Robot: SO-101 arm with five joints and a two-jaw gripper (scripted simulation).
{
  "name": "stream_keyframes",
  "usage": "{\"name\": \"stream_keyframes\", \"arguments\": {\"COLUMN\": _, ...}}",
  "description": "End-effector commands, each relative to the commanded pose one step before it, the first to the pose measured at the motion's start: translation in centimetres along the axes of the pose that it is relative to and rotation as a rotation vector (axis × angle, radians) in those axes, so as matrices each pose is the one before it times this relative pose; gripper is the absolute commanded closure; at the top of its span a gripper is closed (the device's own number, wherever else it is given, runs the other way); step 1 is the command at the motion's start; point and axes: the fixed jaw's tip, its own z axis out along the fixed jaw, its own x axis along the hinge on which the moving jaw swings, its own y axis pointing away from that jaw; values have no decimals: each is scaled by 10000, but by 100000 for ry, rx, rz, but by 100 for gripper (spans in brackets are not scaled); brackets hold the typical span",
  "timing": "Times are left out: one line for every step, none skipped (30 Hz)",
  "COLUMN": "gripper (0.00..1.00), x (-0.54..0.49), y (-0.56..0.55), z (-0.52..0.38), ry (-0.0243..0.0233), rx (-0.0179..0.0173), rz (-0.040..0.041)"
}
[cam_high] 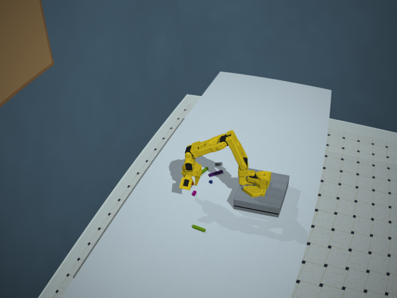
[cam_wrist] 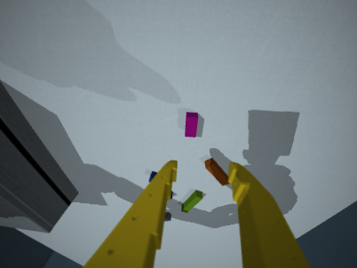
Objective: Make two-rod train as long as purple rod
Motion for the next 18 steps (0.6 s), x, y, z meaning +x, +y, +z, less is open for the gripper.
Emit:
{"name": "stream_keyframes", "arguments": {"gripper": 81, "x": 1749, "y": -2270, "z": 3942, "ry": -229, "rx": 406, "rz": 1714}}
{"name": "stream_keyframes", "arguments": {"gripper": 81, "x": -31, "y": -99, "z": 1079, "ry": 0, "rx": 0, "rz": 0}}
{"name": "stream_keyframes", "arguments": {"gripper": 81, "x": -34, "y": -104, "z": 1220, "ry": 0, "rx": 0, "rz": 0}}
{"name": "stream_keyframes", "arguments": {"gripper": 81, "x": -36, "y": -107, "z": 1357, "ry": 0, "rx": 0, "rz": 0}}
{"name": "stream_keyframes", "arguments": {"gripper": 81, "x": -37, "y": -107, "z": 1487, "ry": 0, "rx": 0, "rz": 0}}
{"name": "stream_keyframes", "arguments": {"gripper": 81, "x": 0, "y": 0, "z": 0, "ry": 0, "rx": 0, "rz": 0}}
{"name": "stream_keyframes", "arguments": {"gripper": 81, "x": 0, "y": 0, "z": 0, "ry": 0, "rx": 0, "rz": 0}}
{"name": "stream_keyframes", "arguments": {"gripper": 81, "x": -37, "y": -103, "z": 1608, "ry": 0, "rx": 0, "rz": 0}}
{"name": "stream_keyframes", "arguments": {"gripper": 81, "x": -36, "y": -96, "z": 1718, "ry": 0, "rx": 0, "rz": 0}}
{"name": "stream_keyframes", "arguments": {"gripper": 81, "x": -35, "y": -85, "z": 1817, "ry": 0, "rx": 0, "rz": 0}}
{"name": "stream_keyframes", "arguments": {"gripper": 81, "x": -33, "y": -71, "z": 1902, "ry": 0, "rx": 0, "rz": 0}}
{"name": "stream_keyframes", "arguments": {"gripper": 81, "x": -30, "y": -54, "z": 1973, "ry": 0, "rx": 0, "rz": 0}}
{"name": "stream_keyframes", "arguments": {"gripper": 81, "x": -26, "y": -35, "z": 2028, "ry": 0, "rx": 0, "rz": 0}}
{"name": "stream_keyframes", "arguments": {"gripper": 81, "x": -22, "y": -15, "z": 2068, "ry": 0, "rx": 0, "rz": 0}}
{"name": "stream_keyframes", "arguments": {"gripper": 81, "x": -17, "y": 7, "z": 2091, "ry": 0, "rx": 0, "rz": 0}}
{"name": "stream_keyframes", "arguments": {"gripper": 81, "x": -12, "y": 29, "z": 2097, "ry": 0, "rx": 0, "rz": 0}}
{"name": "stream_keyframes", "arguments": {"gripper": 81, "x": -8, "y": 51, "z": 2087, "ry": 0, "rx": 0, "rz": 0}}
{"name": "stream_keyframes", "arguments": {"gripper": 81, "x": -3, "y": 72, "z": 2059, "ry": 0, "rx": 0, "rz": 0}}
